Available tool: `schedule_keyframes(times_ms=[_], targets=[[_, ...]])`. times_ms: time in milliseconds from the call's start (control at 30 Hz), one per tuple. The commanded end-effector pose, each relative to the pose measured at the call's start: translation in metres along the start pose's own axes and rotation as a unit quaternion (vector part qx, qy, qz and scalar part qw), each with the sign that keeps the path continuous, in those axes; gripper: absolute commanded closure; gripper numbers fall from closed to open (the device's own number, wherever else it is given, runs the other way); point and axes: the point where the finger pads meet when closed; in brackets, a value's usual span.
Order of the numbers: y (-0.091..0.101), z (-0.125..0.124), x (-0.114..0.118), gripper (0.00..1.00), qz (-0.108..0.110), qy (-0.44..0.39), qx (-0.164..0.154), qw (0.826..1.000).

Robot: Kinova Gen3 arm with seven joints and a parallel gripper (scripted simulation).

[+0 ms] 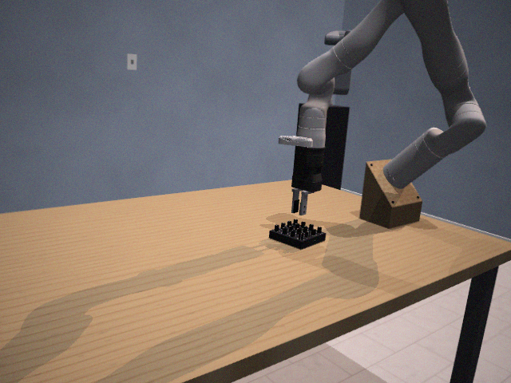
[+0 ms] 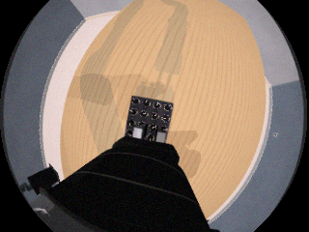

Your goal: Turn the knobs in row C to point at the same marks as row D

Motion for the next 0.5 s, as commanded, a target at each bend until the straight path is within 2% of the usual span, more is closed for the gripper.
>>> schedule_keyframes(times_ms=[0, 467], targets=[[0.0013, -0.0009, 0.0002, 0.54, 0.001, 0.0, 0.001, 1.0], [0.0012, -0.0007, 0.0, 0.54, 0.0, 0.003, 0.001, 1.0]])
Point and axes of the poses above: the point where the finger pads meet when closed, its own y axis back along the fingers, its own x axis across the jaws, z = x × y, and after that the axes turned 13 degrees about -y, right-handed
